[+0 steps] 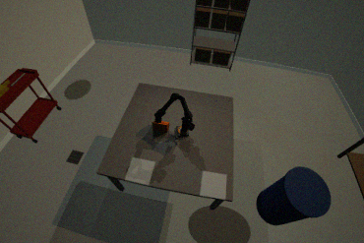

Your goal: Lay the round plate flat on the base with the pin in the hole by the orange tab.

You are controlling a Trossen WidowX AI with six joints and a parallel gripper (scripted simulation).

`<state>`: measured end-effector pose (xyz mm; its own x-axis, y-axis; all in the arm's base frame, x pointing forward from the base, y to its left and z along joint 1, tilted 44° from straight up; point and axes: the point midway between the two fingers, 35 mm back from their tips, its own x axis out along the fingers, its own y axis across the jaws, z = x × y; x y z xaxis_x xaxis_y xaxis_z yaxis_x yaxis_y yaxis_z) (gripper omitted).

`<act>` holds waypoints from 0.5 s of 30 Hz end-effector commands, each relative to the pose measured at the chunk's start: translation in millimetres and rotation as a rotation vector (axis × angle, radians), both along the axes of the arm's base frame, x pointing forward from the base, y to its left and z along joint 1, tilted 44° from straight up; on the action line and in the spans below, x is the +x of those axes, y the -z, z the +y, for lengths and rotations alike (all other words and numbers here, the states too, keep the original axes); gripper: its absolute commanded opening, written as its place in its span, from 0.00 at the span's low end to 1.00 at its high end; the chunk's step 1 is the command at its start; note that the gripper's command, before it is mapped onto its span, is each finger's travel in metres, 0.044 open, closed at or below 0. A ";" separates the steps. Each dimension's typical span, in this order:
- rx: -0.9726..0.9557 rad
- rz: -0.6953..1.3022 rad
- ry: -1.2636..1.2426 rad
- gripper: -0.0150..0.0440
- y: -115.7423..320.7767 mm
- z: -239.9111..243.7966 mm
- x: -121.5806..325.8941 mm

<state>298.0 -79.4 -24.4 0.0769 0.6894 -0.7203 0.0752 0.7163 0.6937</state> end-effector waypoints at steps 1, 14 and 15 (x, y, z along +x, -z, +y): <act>-0.009 -0.010 -0.002 0.25 -17.1 -16.3 -1.7; -0.006 -0.009 0.008 0.25 -13.5 -14.0 -1.1; -0.006 -0.009 0.008 0.25 -13.5 -14.0 -1.1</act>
<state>296.8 -93.5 -10.5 0.0877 0.6842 -0.7240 0.0705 0.7208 0.6896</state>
